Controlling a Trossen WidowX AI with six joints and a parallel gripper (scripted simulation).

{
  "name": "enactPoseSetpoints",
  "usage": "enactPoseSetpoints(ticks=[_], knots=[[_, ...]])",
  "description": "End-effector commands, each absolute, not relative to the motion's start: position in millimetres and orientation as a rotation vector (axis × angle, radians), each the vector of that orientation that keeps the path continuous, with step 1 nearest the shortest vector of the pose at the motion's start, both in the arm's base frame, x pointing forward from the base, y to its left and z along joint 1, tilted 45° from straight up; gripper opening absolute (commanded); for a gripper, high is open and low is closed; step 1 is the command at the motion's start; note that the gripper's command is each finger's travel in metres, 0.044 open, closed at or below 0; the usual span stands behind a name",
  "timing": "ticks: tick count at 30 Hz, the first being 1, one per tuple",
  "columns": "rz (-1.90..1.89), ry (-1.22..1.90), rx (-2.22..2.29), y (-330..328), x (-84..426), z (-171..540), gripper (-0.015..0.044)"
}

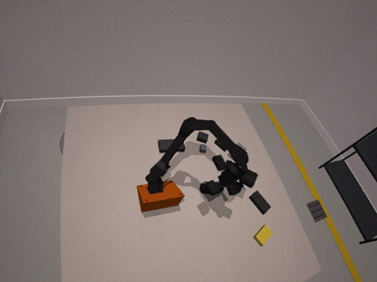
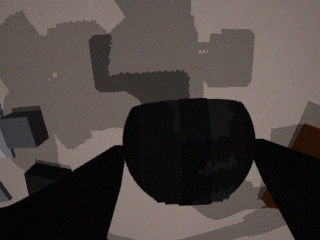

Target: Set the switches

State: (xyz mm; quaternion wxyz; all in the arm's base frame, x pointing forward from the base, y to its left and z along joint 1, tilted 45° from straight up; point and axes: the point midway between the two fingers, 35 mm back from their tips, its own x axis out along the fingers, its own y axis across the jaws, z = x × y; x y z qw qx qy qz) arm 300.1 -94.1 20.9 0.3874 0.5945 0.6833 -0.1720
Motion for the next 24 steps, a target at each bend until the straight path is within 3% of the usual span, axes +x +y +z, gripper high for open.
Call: enactPoseSetpoints(ticks=[1,24], knots=[[-0.433,1.757,1.527,-86,298,24,0.0335],[-0.433,1.758,1.528,-75,292,38,0.0337]])
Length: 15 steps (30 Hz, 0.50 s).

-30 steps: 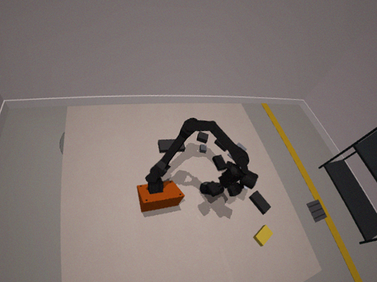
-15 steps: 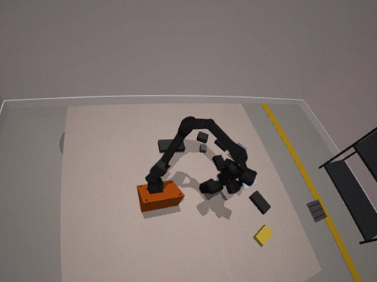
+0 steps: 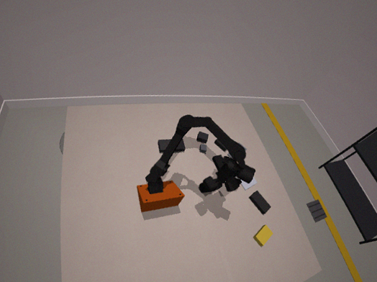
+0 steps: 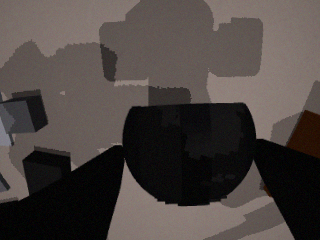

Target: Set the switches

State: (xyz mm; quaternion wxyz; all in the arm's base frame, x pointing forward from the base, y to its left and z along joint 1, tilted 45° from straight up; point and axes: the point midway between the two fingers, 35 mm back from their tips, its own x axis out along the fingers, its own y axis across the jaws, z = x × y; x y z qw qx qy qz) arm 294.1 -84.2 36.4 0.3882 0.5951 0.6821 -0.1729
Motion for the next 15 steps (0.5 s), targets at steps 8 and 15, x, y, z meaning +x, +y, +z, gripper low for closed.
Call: enactPoseSetpoints(ticks=[8,15], knots=[[-0.433,1.758,1.528,-72.2,290.3,41.1,0.0338],[-0.432,1.758,1.528,-69.3,288.9,44.3,0.0338]])
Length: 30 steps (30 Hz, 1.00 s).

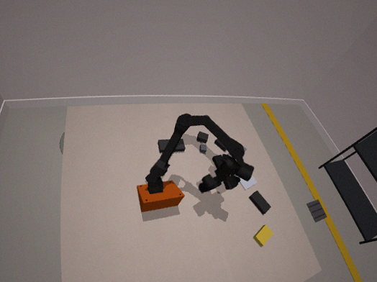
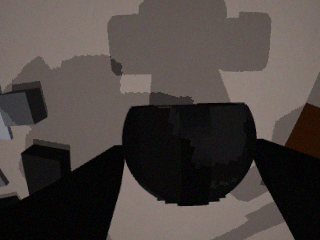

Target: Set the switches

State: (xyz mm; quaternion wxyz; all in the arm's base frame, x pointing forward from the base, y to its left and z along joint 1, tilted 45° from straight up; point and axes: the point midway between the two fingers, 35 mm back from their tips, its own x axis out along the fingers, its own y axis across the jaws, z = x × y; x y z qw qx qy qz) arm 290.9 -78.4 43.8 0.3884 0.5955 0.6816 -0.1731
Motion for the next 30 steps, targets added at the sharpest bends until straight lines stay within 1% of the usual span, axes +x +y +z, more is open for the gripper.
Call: enactPoseSetpoints(ticks=[1,30], knots=[[-0.432,1.758,1.528,-69,289,45,0.0338],[-0.432,1.759,1.529,-60,282,63,0.0338]])
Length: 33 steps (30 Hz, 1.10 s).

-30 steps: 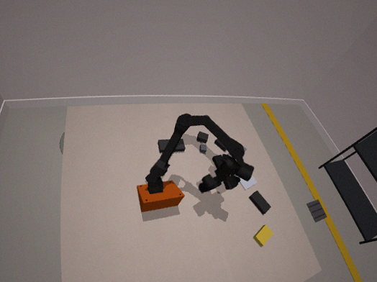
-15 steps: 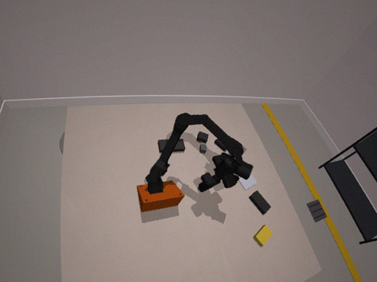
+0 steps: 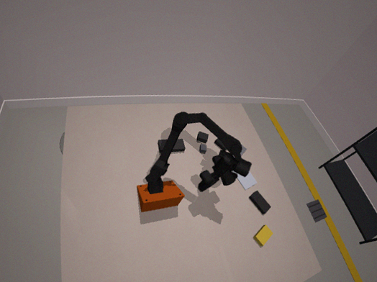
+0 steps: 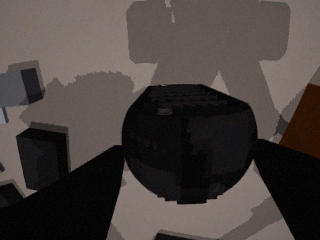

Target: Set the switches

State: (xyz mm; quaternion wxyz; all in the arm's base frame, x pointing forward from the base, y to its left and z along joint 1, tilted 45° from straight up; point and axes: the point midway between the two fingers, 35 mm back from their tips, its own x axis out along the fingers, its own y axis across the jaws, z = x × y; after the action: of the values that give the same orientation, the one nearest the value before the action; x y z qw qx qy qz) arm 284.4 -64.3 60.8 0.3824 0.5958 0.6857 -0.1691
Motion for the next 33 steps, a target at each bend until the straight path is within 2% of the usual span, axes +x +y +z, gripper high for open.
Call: enactPoseSetpoints(ticks=[1,33], knots=[[-0.432,1.759,1.529,-59,282,63,0.0338],[-0.432,1.76,1.53,-39,274,79,0.0338]])
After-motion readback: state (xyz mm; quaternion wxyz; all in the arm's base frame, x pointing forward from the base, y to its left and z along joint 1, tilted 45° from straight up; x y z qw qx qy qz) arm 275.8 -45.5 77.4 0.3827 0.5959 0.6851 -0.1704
